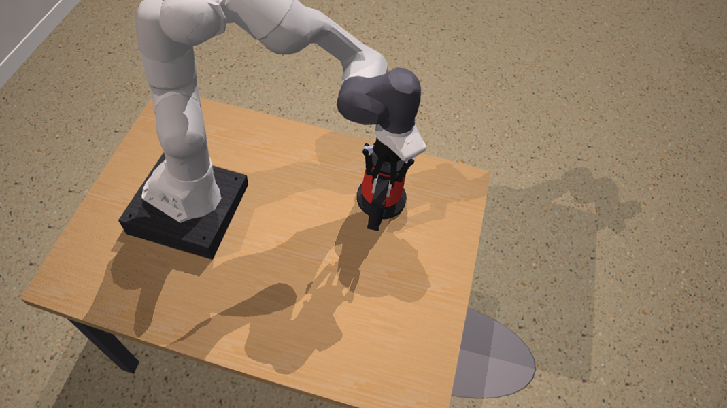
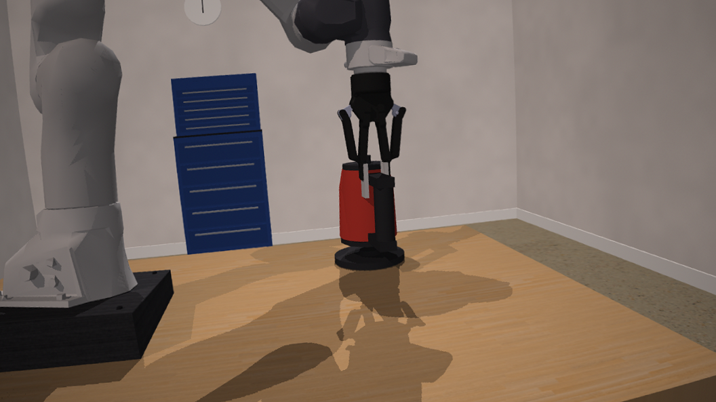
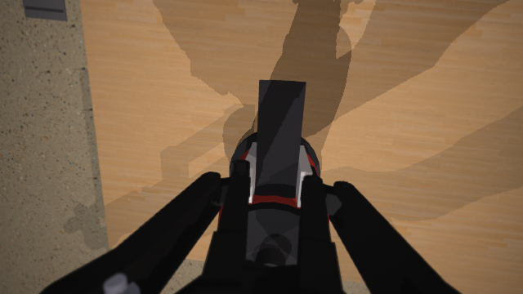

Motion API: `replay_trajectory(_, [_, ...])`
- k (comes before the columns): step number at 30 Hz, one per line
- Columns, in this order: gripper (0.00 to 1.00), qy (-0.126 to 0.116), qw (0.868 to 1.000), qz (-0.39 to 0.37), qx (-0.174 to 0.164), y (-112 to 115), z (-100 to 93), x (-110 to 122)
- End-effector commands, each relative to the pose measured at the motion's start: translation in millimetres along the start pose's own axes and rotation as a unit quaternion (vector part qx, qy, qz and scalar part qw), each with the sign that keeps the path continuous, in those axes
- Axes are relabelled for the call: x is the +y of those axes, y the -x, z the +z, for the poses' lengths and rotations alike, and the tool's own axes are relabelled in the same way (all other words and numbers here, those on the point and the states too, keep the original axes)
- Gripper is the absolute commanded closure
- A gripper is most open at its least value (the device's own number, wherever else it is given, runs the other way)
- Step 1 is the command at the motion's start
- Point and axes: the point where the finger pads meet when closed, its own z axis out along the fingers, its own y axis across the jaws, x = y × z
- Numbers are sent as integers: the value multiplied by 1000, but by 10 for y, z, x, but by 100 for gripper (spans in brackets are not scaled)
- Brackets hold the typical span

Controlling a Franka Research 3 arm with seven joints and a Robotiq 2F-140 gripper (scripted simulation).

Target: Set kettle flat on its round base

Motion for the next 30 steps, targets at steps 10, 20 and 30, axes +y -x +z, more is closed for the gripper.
replay_trajectory(10, [100,-7,1000,9,0,65,-48,-33])
replay_trajectory(20, [100,-7,1000,9,0,67,-48,-32])
replay_trajectory(30, [100,-7,1000,9,0,67,-48,-32])
